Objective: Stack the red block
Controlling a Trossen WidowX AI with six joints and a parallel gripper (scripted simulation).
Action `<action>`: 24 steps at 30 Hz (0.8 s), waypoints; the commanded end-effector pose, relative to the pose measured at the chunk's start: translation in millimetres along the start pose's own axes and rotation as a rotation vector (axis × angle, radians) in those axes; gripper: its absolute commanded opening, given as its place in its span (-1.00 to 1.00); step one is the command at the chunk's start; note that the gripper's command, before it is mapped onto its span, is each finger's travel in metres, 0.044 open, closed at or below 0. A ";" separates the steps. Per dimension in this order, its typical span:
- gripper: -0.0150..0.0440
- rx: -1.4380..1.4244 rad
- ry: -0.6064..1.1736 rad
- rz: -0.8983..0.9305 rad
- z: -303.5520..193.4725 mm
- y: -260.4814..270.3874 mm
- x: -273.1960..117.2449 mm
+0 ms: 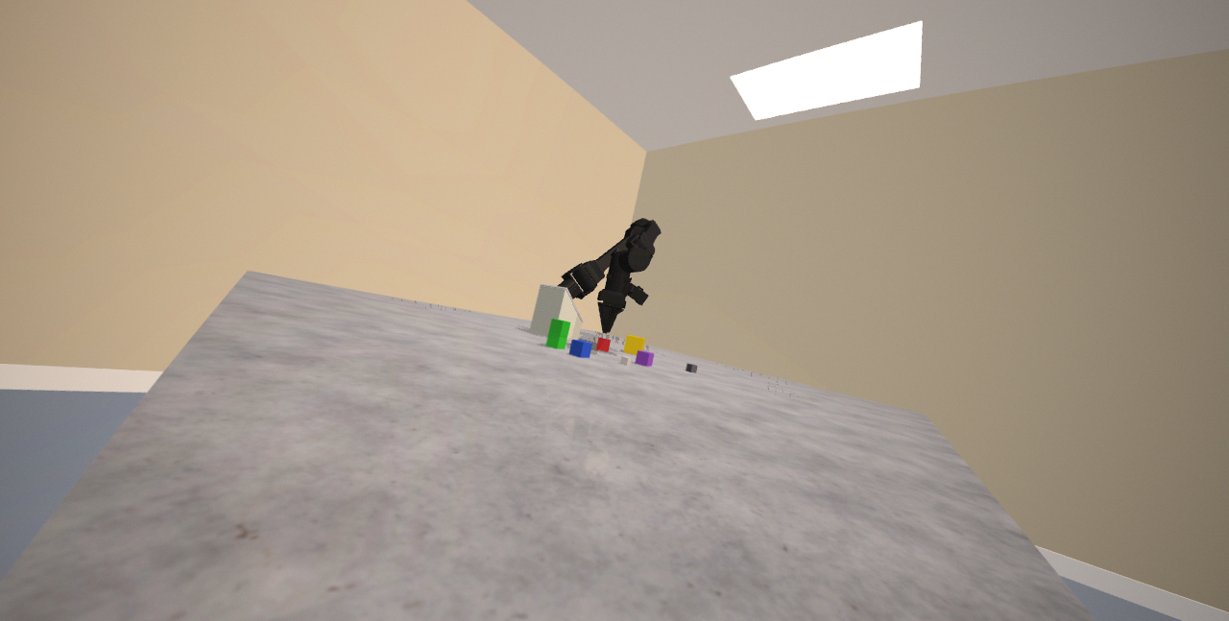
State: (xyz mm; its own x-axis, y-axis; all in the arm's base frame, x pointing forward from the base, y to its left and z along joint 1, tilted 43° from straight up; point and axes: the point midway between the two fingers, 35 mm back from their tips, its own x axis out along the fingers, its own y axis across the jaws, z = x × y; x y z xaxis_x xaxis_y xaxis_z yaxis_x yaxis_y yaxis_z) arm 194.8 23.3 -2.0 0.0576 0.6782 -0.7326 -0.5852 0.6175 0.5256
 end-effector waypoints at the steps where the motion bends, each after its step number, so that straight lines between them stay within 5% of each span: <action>1: 1.00 0.004 -0.002 0.004 -0.3 0.9 6.0; 24: 1.00 0.004 -0.003 0.006 -0.7 2.2 39.1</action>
State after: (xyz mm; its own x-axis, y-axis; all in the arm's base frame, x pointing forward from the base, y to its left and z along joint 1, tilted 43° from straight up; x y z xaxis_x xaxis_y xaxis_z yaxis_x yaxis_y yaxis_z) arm 195.9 48.0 -27.7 0.0566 0.6796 -0.7314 -0.5853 0.6161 0.5271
